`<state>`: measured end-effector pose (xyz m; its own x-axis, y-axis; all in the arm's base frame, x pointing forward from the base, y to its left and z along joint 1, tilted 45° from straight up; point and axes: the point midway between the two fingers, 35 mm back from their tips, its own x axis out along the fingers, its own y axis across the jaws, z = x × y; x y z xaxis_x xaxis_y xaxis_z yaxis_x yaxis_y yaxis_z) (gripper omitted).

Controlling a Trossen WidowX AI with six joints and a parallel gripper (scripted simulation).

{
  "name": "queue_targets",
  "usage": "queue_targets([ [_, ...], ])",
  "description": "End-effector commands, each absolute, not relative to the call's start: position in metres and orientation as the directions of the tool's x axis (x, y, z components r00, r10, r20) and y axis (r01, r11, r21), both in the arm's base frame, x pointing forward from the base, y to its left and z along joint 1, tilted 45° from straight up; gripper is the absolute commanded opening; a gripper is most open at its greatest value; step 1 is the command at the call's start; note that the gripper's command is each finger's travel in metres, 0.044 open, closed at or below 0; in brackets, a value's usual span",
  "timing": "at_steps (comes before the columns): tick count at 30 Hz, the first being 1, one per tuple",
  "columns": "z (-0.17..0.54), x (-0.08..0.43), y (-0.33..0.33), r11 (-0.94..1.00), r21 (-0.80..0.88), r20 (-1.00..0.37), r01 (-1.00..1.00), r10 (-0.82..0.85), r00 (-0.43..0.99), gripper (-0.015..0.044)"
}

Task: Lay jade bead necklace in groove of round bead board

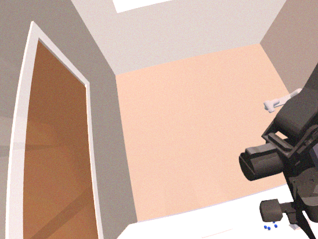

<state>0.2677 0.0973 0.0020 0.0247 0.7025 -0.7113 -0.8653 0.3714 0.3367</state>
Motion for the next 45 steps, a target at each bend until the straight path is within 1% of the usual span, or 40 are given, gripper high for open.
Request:
queue_targets([
  [1,0.002,0.268,0.097,0.371,0.337,-0.711,-0.865,0.702,0.025,0.0120],
  [24,-0.022,0.264,0.119,0.371,0.350,-0.712,-0.860,0.702,0.013,0.0120],
  [42,-0.016,0.269,0.116,0.368,0.335,-0.709,-0.868,0.704,0.024,0.0000],
  [45,-0.016,0.269,0.116,0.368,0.335,-0.709,-0.868,0.704,0.024,0.0000],
])
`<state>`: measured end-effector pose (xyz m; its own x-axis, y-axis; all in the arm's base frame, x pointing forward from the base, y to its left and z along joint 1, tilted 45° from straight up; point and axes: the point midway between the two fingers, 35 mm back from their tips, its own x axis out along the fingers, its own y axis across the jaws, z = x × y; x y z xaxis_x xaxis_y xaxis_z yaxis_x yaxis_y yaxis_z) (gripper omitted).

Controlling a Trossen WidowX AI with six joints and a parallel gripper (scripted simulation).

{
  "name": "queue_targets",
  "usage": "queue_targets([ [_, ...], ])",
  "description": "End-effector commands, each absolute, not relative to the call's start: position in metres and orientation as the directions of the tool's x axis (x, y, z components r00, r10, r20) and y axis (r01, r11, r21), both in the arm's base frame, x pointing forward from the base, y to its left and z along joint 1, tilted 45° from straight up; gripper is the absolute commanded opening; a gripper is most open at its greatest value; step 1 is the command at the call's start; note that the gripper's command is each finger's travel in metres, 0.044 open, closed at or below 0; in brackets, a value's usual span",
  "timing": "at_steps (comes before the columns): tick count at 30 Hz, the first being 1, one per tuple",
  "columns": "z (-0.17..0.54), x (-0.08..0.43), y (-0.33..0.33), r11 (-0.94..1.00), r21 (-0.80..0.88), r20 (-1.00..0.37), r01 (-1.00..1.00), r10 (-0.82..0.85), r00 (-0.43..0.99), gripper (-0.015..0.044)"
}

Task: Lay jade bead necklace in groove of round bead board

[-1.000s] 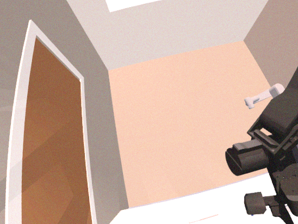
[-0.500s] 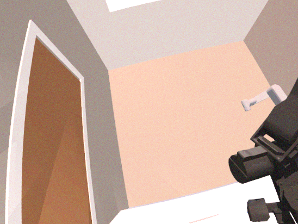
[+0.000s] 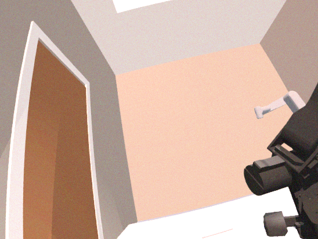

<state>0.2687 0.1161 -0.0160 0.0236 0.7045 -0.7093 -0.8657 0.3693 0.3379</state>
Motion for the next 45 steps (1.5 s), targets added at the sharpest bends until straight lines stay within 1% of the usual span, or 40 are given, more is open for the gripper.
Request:
queue_targets([
  [1,-0.016,0.269,0.116,0.368,0.335,-0.709,-0.868,0.704,0.024,0.0000],
  [16,-0.013,0.264,0.110,0.371,0.350,-0.712,-0.860,0.702,0.013,0.0000],
  [34,-0.004,0.256,0.120,0.371,0.350,-0.712,-0.860,0.702,0.012,0.0000],
  [45,-0.013,0.256,0.129,0.370,0.351,-0.712,-0.860,0.703,0.012,0.0000],
])
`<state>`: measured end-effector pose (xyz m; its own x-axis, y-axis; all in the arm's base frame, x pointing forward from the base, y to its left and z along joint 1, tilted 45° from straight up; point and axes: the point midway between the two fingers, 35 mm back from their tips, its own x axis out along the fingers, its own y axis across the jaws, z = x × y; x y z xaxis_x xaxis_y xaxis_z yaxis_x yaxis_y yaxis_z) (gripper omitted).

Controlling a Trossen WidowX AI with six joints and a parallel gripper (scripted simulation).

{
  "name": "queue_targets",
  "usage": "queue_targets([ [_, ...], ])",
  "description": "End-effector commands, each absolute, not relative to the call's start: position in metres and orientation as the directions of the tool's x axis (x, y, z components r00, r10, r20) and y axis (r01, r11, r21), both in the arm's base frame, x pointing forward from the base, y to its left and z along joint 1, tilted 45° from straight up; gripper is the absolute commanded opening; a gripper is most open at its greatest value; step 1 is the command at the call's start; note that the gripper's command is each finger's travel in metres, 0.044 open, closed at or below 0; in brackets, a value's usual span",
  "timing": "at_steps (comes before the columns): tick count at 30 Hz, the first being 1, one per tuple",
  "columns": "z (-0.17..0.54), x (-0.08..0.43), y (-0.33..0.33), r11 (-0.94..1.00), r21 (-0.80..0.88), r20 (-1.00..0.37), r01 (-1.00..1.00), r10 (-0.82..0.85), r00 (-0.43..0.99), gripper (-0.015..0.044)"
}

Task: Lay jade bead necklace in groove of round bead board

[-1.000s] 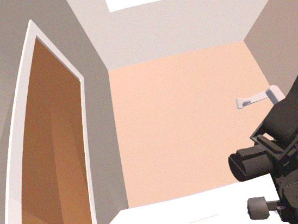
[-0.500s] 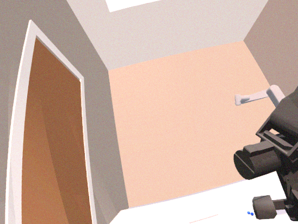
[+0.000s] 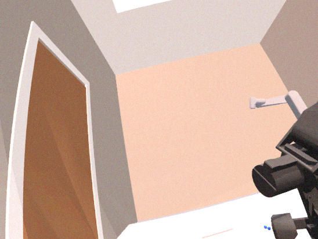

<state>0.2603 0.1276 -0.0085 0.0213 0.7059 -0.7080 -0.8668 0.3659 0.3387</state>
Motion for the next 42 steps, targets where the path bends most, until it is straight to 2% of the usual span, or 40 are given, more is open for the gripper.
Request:
queue_targets([
  [1,-0.0132,0.2564,0.1289,0.370,0.351,-0.712,-0.860,0.703,0.012,0.0000],
  [4,-0.0132,0.2564,0.1289,0.370,0.351,-0.712,-0.860,0.703,0.012,0.0000],
  [21,-0.0094,0.2576,0.1265,0.369,0.350,-0.709,-0.861,0.705,0.014,0.0440],
  [42,-0.0035,0.2576,0.1205,0.370,0.350,-0.712,-0.860,0.702,0.012,0.0440],
])
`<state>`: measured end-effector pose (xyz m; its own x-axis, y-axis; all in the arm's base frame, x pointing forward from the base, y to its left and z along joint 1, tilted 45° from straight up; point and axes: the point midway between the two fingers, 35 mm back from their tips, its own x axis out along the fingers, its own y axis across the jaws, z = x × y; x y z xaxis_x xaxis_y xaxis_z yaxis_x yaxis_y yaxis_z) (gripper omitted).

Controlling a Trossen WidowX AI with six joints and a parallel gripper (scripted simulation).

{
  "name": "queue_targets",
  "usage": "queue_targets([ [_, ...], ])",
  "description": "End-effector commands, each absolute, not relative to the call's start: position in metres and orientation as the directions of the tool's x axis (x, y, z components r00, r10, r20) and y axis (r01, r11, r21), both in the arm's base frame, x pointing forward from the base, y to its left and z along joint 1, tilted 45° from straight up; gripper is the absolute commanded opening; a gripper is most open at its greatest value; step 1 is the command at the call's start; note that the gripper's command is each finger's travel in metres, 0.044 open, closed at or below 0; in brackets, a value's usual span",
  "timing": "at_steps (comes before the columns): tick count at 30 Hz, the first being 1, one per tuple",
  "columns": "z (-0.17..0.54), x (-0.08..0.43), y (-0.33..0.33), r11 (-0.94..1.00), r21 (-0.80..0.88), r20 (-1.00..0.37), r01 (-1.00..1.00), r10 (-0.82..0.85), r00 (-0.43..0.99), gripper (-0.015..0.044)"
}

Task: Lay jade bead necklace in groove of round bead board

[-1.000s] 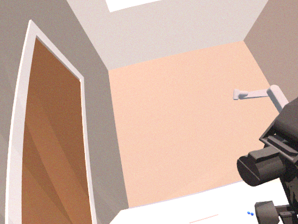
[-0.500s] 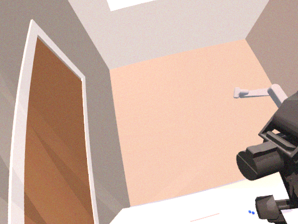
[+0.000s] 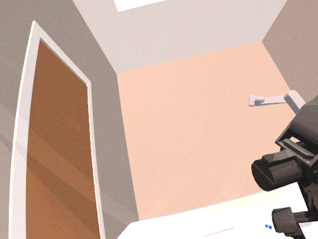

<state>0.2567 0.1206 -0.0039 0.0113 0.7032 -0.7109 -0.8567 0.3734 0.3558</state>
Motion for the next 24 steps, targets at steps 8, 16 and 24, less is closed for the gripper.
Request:
queue_targets([
  [8,-0.003,0.258,0.121,0.370,0.350,-0.712,-0.860,0.702,0.012,0.0440],
  [16,-0.003,0.268,0.113,0.348,0.326,-0.713,-0.879,0.701,0.013,0.0361],
  [24,-0.001,0.302,0.083,0.260,0.236,-0.714,-0.936,0.700,0.015,0.0151],
])
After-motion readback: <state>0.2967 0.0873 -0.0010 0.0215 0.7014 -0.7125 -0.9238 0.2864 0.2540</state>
